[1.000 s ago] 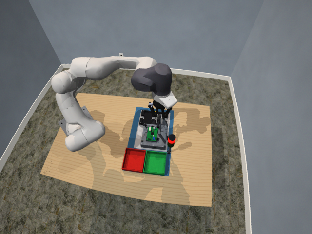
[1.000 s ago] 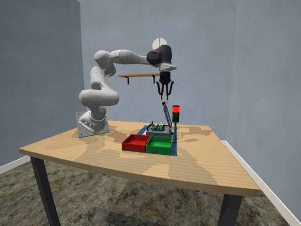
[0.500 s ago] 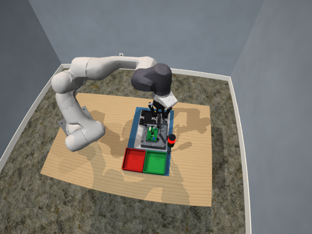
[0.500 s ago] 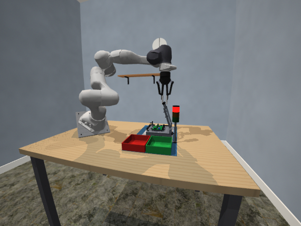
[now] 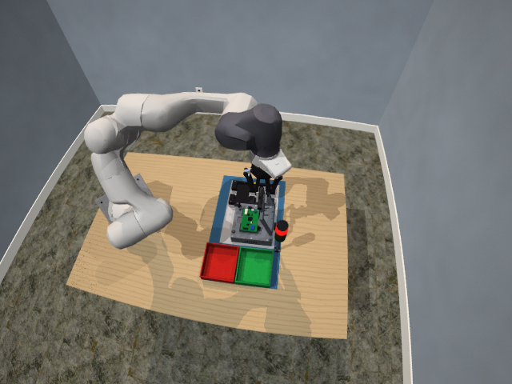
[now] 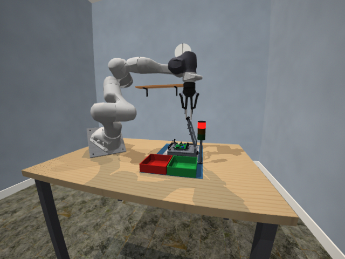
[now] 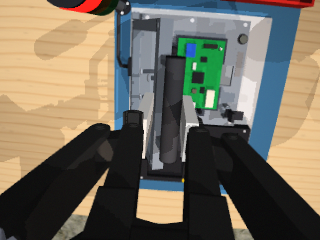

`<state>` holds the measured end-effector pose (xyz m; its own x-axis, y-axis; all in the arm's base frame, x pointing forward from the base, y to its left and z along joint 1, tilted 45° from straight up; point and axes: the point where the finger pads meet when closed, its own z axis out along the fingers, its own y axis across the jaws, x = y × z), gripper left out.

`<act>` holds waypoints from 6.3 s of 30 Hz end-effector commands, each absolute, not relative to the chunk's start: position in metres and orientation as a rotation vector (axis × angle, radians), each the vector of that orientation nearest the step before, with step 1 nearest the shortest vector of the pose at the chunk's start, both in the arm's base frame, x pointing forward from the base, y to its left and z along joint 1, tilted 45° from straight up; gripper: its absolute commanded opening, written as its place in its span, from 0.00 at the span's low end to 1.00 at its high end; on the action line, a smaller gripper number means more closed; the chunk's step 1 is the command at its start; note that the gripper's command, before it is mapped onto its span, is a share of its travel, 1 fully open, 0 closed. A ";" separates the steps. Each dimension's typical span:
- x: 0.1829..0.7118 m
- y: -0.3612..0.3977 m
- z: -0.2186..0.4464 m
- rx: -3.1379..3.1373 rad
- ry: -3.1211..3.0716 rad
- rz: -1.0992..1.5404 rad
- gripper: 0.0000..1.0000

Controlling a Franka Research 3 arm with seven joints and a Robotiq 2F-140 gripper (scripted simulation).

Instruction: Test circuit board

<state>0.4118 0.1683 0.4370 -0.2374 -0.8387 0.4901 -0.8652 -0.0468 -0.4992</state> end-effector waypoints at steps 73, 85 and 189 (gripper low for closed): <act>0.413 0.167 0.436 1.924 -2.145 1.187 0.16; 0.412 0.167 0.435 1.924 -2.145 1.187 0.16; 0.457 0.177 0.471 1.924 -2.145 1.187 0.00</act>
<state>0.4481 0.1744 0.4661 -0.2383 -0.8392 0.4888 -0.8672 -0.0426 -0.4961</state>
